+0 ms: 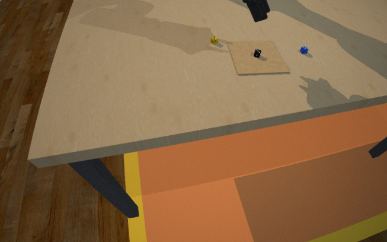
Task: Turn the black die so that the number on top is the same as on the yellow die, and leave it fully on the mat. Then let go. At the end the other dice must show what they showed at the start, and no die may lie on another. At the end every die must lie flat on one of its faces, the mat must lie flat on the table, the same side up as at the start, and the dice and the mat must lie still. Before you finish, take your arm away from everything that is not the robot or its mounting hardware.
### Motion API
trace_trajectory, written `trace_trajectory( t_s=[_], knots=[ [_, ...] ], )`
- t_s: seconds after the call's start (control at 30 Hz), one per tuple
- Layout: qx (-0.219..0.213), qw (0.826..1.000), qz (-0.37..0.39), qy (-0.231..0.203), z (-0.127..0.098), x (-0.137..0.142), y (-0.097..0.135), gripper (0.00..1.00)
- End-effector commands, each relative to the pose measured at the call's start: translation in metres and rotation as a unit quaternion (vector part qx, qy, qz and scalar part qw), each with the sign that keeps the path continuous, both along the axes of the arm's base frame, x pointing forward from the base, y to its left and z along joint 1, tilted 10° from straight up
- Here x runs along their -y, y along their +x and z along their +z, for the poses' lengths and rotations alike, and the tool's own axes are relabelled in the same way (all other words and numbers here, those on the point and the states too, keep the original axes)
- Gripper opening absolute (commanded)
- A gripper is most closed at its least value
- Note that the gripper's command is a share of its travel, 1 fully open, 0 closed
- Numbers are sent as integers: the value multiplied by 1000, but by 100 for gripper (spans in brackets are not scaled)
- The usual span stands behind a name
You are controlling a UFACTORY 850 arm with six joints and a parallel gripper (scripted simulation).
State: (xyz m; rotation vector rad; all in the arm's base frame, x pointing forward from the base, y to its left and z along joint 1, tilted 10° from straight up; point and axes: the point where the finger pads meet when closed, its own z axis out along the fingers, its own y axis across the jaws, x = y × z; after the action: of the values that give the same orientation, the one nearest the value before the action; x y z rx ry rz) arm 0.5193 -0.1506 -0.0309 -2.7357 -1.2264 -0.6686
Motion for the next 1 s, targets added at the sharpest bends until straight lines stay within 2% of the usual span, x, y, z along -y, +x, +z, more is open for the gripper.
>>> trace_trajectory(
  t_s=[0.0,0.07,0.13,0.17,0.23,0.4,0.5,0.73,0.77,0.97],
  knots=[
    [-51,997,-10,-57,3,-6,7,31],
    [-73,994,-14,-83,4,-9,10,31],
    [-73,994,-14,-83,4,-9,10,31],
    [-91,990,-19,-109,6,-12,13,31],
    [-105,985,-23,-132,5,-10,17,31],
    [-150,975,-24,-160,6,-21,19,31],
    [-182,964,-29,-191,8,-25,23,31],
    [-192,959,-32,-207,10,-26,25,31],
    [-192,959,-32,-207,10,-26,25,100],
    [-192,959,-32,-207,10,-26,25,100]
  ],
)
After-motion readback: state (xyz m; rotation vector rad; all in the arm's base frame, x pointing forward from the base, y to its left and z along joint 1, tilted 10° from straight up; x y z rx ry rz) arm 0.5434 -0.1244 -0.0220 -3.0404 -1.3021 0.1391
